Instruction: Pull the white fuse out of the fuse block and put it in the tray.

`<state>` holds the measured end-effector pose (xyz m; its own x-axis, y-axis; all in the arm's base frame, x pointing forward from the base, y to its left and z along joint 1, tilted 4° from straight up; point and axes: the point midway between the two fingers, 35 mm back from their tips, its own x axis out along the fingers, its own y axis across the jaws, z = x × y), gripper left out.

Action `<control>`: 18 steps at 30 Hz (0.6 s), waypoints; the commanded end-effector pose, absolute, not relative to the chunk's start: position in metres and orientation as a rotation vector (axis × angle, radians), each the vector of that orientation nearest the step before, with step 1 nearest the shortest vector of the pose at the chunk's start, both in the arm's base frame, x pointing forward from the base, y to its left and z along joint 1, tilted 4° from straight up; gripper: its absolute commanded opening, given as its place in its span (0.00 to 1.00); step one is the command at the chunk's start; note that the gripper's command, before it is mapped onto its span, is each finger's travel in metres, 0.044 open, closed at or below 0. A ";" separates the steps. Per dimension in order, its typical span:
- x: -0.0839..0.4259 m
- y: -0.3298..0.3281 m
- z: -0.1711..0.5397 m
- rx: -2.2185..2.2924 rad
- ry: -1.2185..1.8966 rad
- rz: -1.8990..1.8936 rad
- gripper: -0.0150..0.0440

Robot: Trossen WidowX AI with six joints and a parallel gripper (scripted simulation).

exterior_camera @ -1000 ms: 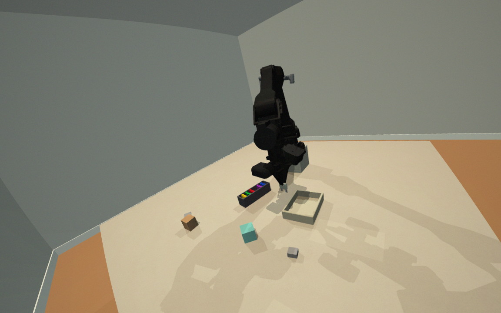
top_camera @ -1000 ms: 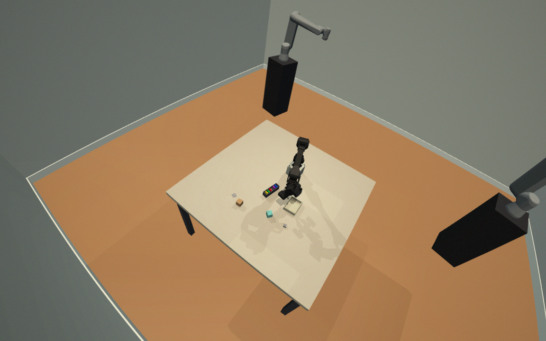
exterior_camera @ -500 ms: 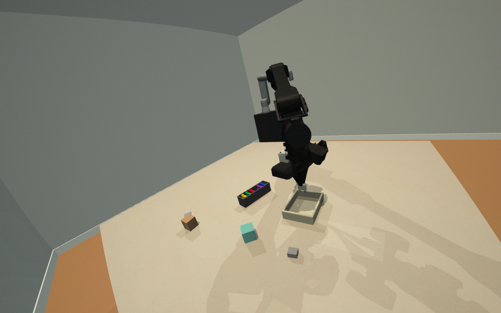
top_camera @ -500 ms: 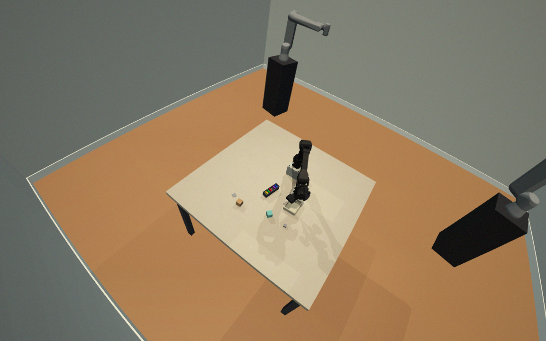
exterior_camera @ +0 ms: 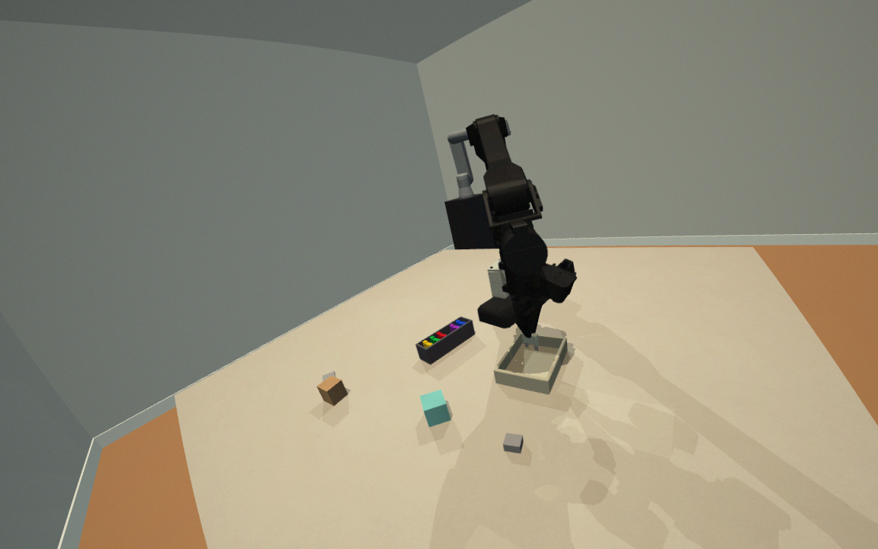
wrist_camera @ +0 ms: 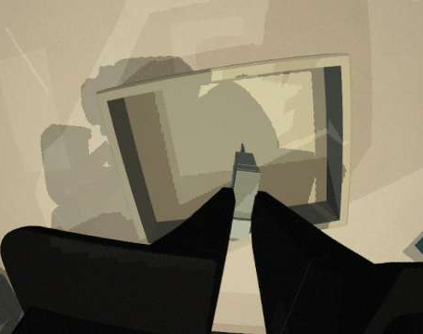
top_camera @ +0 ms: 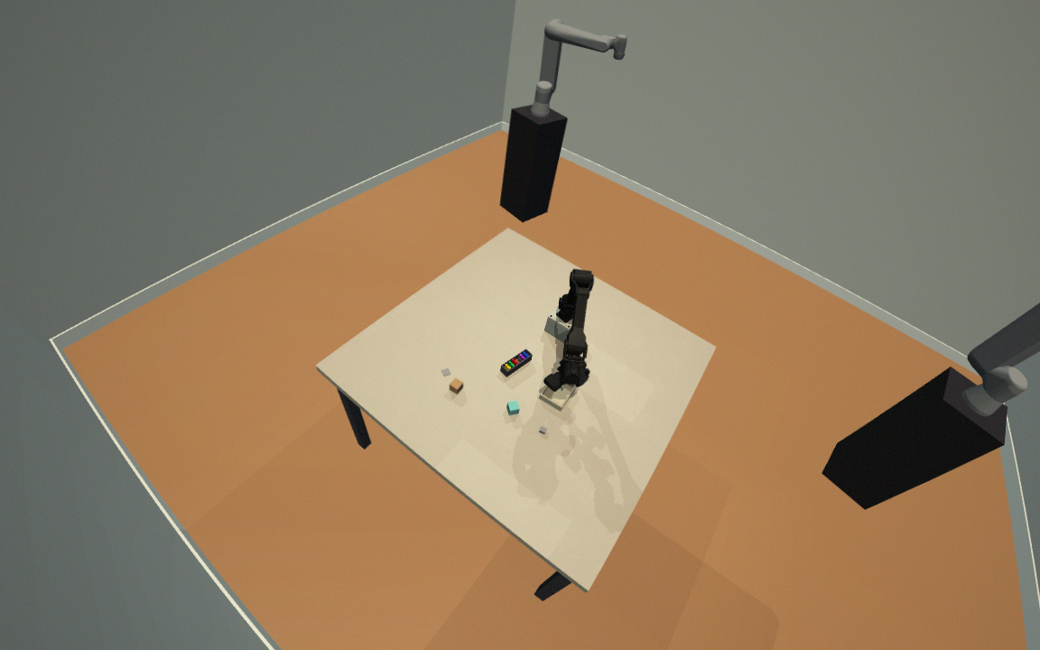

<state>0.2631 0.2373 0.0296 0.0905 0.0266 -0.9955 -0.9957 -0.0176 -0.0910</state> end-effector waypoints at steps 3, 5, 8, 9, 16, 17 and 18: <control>0.263 0.236 0.019 -1.247 1.120 1.165 0.25; 0.263 0.236 0.016 -1.247 1.121 1.165 0.25; 0.263 0.236 0.013 -1.247 1.121 1.165 0.25; 0.263 0.236 0.012 -1.247 1.121 1.165 0.25; 0.264 0.237 0.016 -1.245 1.117 1.167 0.57; 0.264 0.237 0.016 -1.245 1.117 1.167 0.61; 0.264 0.237 0.016 -1.245 1.117 1.167 0.65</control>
